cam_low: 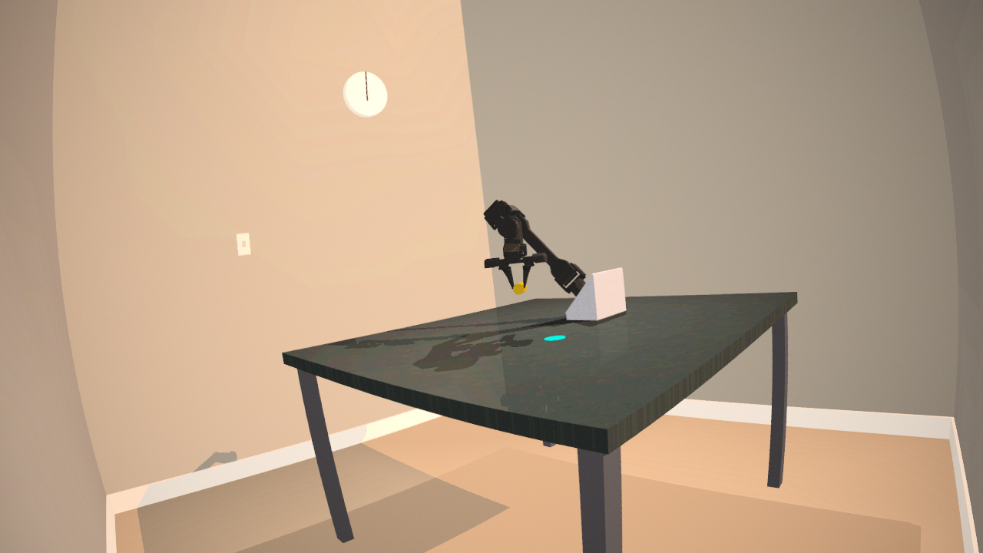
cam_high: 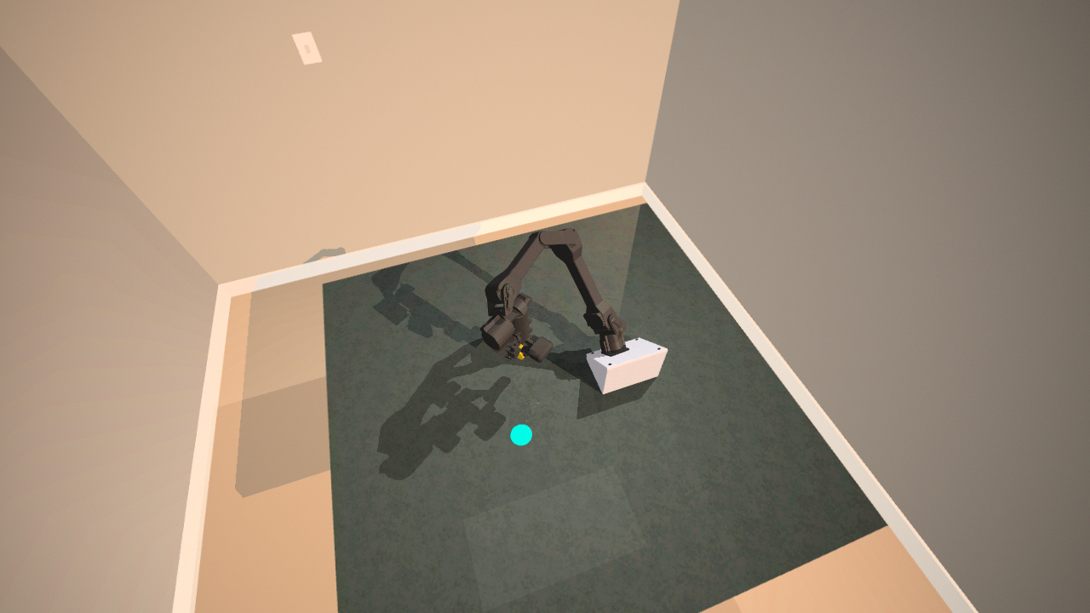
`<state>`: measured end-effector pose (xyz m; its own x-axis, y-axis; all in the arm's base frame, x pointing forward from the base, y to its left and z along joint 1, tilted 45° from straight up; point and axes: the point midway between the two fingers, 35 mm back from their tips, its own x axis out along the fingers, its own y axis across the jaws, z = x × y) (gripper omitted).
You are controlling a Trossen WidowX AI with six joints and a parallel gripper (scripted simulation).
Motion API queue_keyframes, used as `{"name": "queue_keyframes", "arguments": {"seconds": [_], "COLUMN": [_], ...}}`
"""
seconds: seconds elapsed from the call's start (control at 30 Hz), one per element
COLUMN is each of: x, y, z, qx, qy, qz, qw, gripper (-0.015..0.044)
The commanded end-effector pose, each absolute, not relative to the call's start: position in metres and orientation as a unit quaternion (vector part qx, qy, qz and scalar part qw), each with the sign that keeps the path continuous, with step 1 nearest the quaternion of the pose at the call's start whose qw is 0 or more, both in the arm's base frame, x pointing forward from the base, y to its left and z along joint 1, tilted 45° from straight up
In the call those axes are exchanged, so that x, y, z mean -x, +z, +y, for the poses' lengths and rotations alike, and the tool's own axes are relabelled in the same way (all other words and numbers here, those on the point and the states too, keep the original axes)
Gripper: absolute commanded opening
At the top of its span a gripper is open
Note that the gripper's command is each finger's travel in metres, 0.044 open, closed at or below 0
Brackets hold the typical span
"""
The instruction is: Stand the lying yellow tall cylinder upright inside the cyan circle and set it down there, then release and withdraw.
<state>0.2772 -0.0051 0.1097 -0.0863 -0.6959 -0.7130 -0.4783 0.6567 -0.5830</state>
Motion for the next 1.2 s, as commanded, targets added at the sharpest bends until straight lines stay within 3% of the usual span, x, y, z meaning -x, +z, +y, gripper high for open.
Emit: {"name": "queue_keyframes", "arguments": {"seconds": [0.0, 1.17], "x": [-0.285, -0.341], "y": [0.106, 0.047], "z": [0.003, 0.075], "qx": [0.409, 0.486], "qy": [-0.086, 0.026], "qz": [0.731, 0.732], "qw": [0.54, 0.477], "gripper": [0.0105, 0.0105]}}
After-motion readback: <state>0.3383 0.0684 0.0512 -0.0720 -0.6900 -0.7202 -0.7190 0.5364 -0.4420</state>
